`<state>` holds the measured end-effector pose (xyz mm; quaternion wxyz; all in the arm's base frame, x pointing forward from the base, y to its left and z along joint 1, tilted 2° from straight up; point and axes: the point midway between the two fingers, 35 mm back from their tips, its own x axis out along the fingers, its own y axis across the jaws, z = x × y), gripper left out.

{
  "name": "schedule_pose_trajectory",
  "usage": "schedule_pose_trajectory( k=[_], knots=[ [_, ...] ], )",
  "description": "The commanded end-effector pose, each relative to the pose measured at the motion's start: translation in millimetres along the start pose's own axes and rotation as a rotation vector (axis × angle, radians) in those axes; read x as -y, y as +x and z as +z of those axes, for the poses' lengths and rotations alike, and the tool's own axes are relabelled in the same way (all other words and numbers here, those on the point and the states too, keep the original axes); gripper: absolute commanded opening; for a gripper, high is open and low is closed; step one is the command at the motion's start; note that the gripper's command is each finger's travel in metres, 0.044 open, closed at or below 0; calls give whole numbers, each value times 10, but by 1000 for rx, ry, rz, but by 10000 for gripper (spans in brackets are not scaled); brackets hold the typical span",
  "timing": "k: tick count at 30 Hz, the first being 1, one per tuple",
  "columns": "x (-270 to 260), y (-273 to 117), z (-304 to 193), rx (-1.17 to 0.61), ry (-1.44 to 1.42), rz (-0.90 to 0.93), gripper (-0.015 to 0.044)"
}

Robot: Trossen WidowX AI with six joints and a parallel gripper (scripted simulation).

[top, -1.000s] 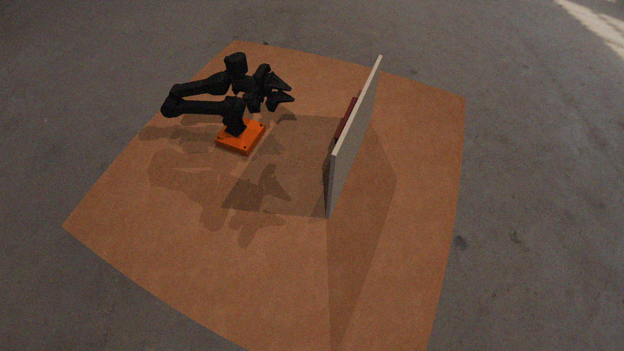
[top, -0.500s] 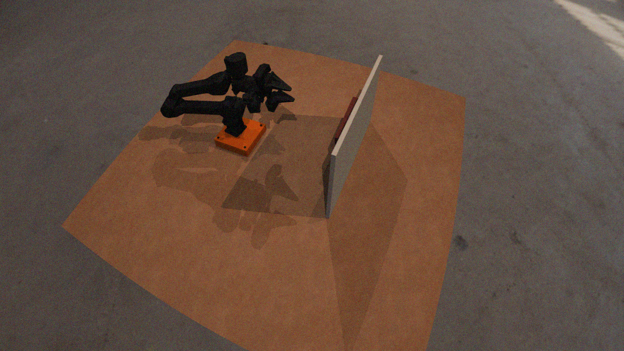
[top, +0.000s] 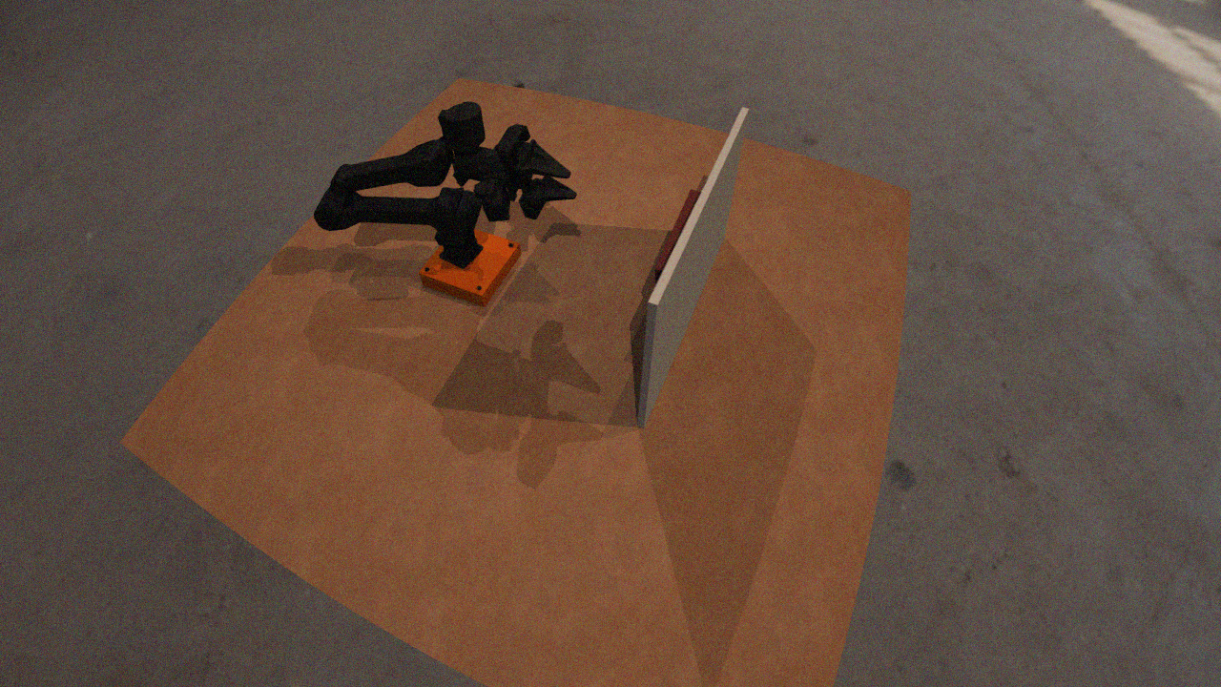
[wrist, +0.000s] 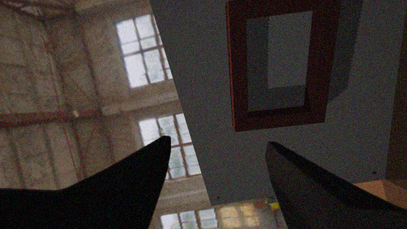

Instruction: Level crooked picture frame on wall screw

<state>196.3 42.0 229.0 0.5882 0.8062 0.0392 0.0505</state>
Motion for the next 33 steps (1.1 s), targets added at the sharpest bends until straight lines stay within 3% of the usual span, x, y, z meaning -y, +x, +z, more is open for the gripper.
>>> schedule_pose_trajectory(
  k=[1, 16, 28, 33],
  knots=[
    [-5, -1, 5, 4, 7, 2, 260],
    [1, 11, -2, 0, -2, 0, 260],
    [286, 622, 27, 2, -140, 6, 260],
    [339, 676, 53, 2, -158, 7, 260]
  ],
)
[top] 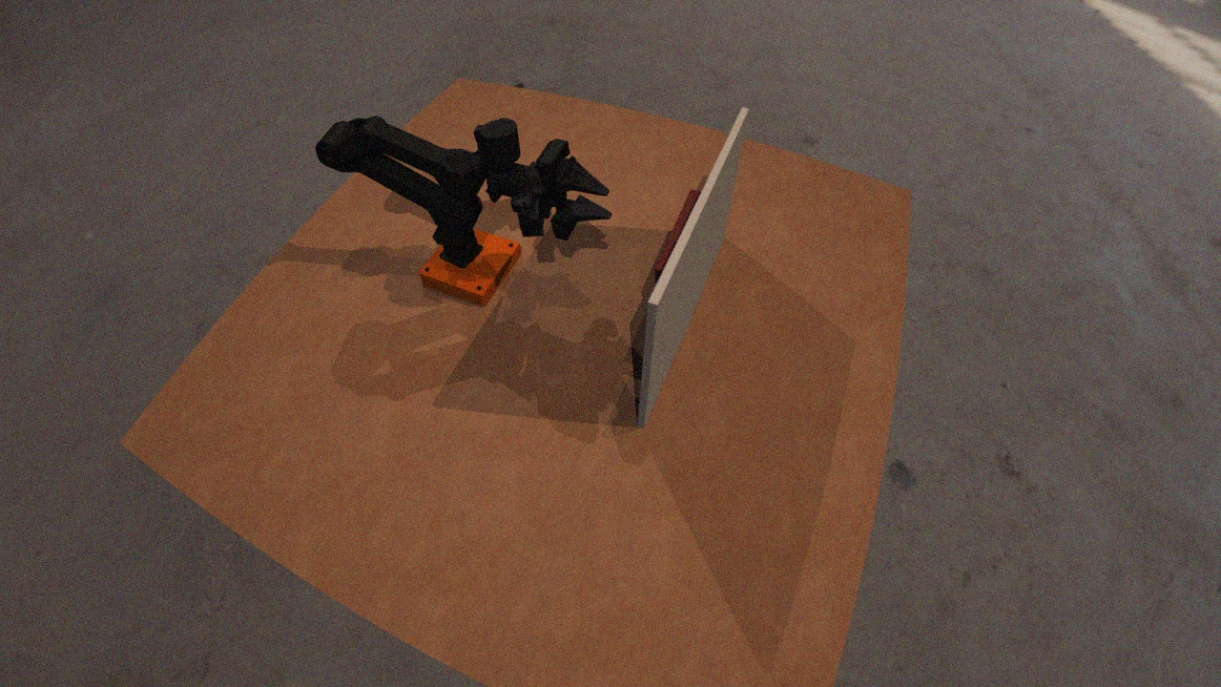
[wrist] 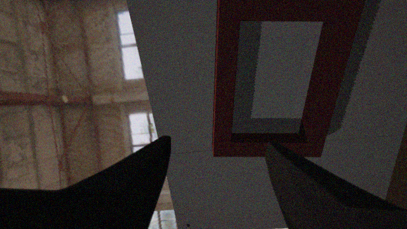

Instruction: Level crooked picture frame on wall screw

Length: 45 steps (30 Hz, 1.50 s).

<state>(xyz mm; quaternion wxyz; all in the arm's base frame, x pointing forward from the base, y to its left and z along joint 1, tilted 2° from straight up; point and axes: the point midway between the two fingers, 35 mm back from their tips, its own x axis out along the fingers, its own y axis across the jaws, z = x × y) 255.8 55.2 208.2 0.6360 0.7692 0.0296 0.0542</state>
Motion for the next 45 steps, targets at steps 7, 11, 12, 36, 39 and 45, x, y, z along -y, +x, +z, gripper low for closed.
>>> schedule_pose_trajectory(
  k=[7, 11, 12, 36, 39, 45],
  knots=[
    [109, 39, 18, -3, -36, -5, 260],
    [109, 39, 18, -3, -36, -5, 260],
    [109, 39, 18, -3, -36, -5, 260],
    [111, 840, 15, -4, -36, 0, 260],
    [111, 840, 15, -4, -36, 0, 260],
    [111, 840, 15, -4, -36, 0, 260]
  ],
)
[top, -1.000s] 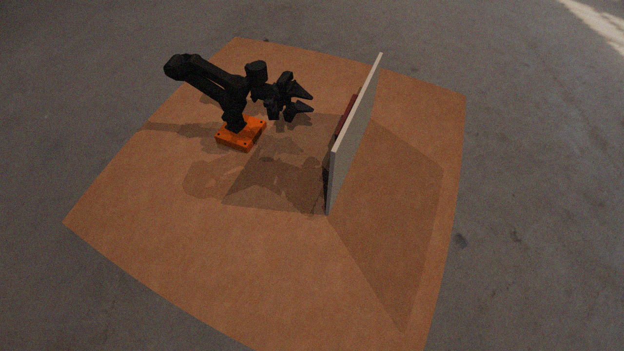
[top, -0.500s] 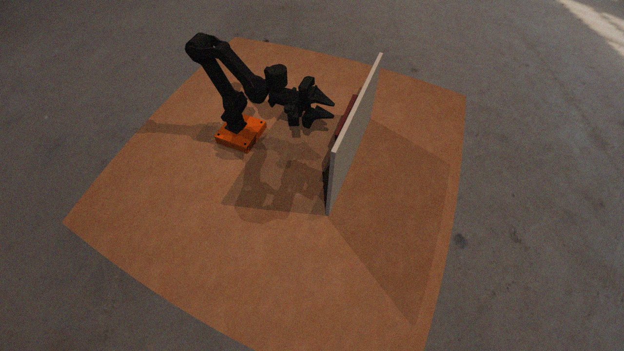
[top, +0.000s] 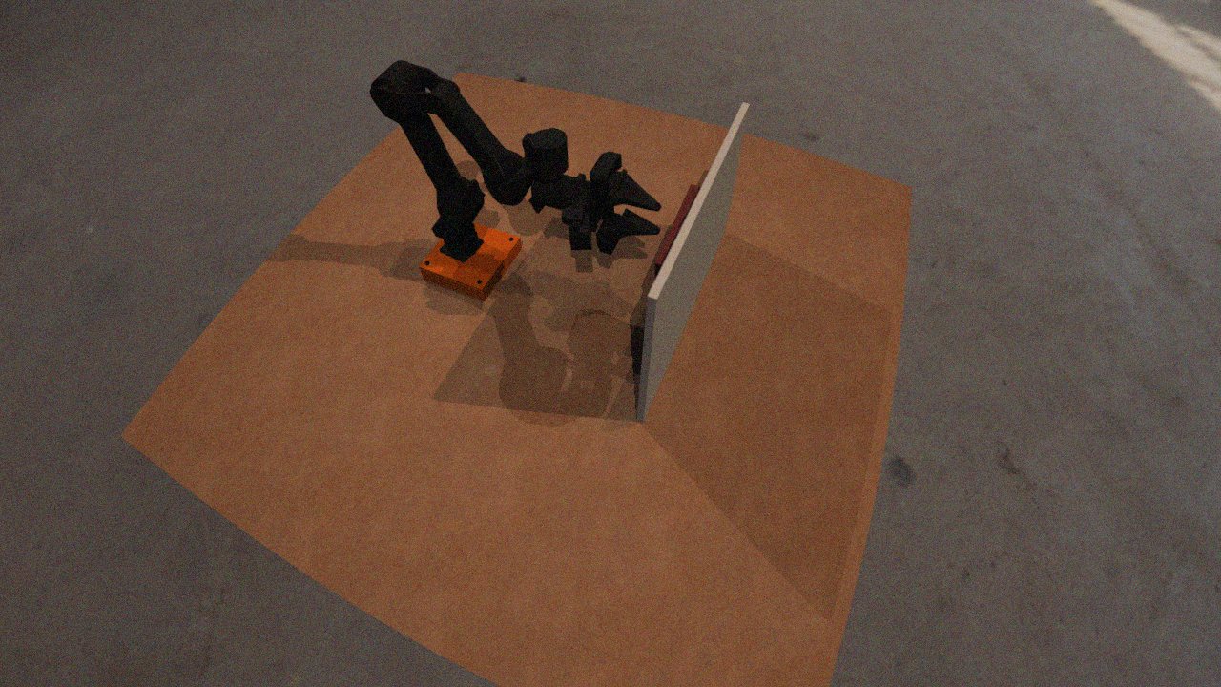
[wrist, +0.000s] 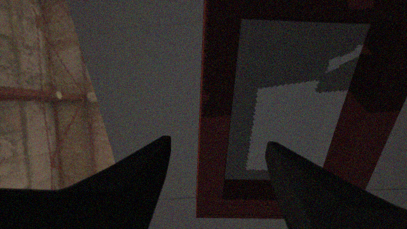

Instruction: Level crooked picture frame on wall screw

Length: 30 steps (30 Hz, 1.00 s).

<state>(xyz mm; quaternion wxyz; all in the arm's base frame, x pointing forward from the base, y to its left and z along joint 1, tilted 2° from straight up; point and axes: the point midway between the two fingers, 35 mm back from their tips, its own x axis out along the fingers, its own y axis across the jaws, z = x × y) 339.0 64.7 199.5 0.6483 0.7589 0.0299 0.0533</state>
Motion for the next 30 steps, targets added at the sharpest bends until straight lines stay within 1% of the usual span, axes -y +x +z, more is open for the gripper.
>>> schedule_pose_trajectory(
  k=[1, 30],
  knots=[
    [-13, 6, -9, -5, -5, 4, 260],
    [-21, 404, -11, -5, -5, 7, 260]
  ],
)
